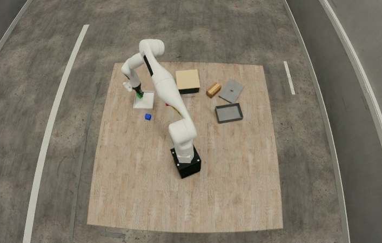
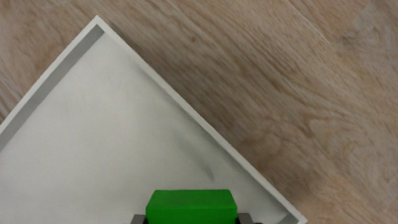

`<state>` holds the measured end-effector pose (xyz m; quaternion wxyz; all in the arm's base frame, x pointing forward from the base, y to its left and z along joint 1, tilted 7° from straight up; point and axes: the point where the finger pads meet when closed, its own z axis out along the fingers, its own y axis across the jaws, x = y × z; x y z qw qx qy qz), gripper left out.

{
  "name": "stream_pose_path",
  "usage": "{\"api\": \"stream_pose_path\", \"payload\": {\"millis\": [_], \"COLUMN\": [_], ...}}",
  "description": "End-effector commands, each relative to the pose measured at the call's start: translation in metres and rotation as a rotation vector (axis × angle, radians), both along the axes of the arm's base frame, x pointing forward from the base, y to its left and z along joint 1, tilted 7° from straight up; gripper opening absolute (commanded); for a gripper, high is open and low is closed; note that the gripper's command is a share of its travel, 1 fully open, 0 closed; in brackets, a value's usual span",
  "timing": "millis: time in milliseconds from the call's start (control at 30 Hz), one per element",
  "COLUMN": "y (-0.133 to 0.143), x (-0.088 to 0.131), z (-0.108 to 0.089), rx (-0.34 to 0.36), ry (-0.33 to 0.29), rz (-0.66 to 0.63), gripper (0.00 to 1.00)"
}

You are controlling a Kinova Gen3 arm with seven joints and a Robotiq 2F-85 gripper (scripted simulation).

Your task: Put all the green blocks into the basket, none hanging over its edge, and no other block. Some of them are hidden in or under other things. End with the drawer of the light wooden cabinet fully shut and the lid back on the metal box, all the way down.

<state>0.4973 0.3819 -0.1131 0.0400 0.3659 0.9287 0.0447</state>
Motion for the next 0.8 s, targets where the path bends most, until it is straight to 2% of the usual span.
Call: {"api": "stream_pose_path", "payload": {"millis": [0, 767], "y": [0.0007, 0.0012], "x": [0.001, 0.002], "z": [-0.0008, -0.0095], "rx": [0.001, 0.001], "ry": [-0.002, -0.002], "rz": [0.0, 0.0], "gripper": [0.1, 0.1]}}
